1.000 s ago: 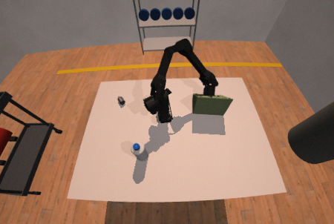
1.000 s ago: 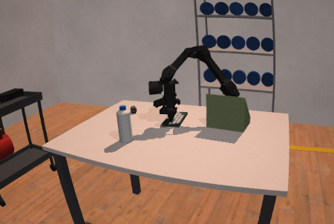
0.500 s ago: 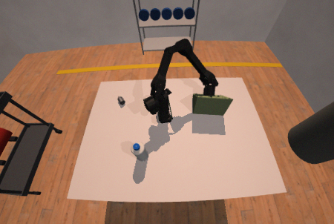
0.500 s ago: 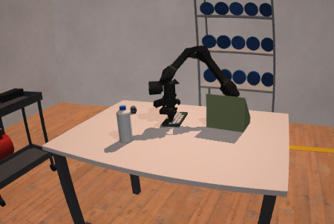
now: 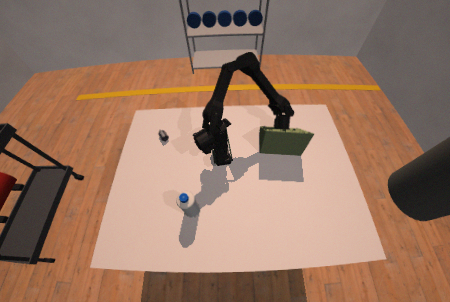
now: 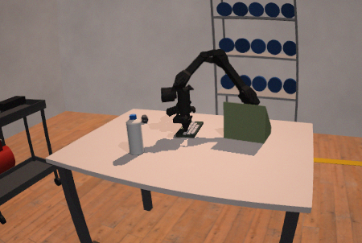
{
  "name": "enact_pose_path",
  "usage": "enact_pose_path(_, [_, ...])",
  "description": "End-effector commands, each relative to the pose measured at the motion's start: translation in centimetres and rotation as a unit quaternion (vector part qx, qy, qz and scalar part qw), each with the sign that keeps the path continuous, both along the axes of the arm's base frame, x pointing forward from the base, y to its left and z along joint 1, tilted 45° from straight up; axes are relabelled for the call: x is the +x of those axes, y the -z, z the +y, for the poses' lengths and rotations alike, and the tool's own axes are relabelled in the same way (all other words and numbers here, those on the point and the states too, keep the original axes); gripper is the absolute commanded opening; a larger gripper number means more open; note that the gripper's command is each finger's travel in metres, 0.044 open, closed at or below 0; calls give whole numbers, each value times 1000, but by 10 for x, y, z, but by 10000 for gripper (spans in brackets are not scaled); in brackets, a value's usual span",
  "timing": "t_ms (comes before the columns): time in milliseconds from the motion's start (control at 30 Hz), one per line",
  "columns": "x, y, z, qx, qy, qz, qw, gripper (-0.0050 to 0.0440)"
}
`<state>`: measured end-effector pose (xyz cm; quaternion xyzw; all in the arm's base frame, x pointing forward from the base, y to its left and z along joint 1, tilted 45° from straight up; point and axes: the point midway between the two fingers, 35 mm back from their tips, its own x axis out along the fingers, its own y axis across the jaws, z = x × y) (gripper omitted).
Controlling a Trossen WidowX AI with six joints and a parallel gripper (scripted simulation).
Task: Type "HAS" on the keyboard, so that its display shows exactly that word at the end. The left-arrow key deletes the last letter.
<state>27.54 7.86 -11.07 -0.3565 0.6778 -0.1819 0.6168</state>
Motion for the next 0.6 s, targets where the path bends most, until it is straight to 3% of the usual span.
enact_pose_path(0, [8, -26, 26, 16, -2, -20, 1000, -50])
enact_pose_path(233, [4, -28, 22, 14, -2, -19, 1000, -50])
enact_pose_path(433, [-28, -44, -5, 8, -2, -14, 1000, -50])
enact_pose_path(567, [-35, -47, -9, 8, -3, -12, 1000, -50])
